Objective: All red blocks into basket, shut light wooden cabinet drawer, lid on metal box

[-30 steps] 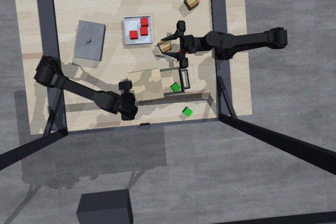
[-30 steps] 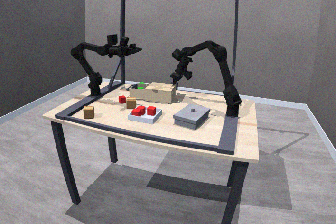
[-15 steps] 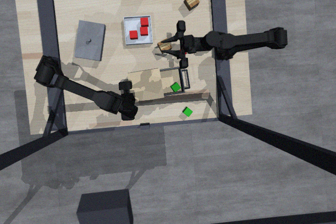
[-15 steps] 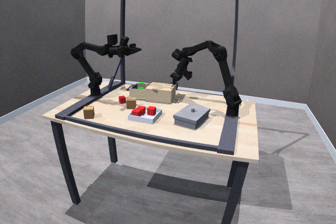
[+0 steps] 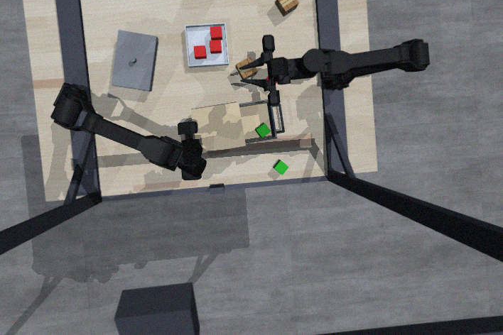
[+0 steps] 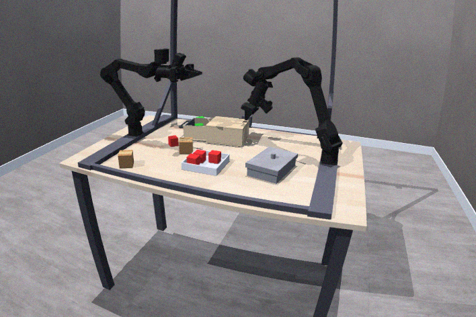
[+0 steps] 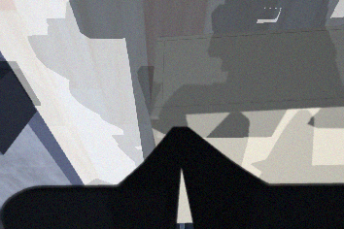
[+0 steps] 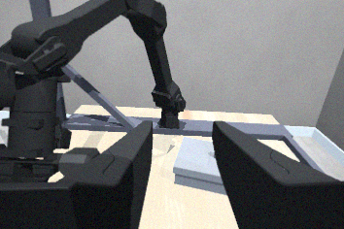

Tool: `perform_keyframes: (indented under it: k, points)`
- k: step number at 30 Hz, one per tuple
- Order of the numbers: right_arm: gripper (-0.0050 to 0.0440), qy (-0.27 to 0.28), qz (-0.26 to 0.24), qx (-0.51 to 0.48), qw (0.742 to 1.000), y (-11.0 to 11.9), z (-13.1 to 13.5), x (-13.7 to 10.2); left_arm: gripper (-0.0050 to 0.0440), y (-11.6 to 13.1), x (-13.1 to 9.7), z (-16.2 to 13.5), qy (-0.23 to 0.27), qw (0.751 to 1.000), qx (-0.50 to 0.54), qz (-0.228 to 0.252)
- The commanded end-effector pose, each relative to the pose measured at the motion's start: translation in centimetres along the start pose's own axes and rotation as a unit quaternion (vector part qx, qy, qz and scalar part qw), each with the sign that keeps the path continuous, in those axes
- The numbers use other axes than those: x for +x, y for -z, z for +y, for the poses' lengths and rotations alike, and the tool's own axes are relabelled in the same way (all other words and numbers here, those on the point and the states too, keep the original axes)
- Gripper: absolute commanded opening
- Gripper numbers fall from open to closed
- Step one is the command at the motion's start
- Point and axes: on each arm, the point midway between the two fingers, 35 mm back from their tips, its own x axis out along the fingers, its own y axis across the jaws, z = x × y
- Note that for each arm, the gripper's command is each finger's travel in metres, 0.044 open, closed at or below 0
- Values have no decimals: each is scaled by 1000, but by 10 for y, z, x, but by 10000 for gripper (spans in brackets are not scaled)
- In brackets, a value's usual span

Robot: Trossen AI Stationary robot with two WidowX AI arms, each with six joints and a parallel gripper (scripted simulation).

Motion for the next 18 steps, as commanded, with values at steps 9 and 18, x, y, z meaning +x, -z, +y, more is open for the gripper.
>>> perform_keyframes:
  k: [9, 18]
  points:
    - [144, -94, 160, -149, 971, 47, 50, 12, -50, -28, 40, -11, 26, 998, 8, -59]
    - [144, -170, 253, -243, 921, 83, 79, 4, -50, -28, 40, -11, 26, 998, 8, -59]
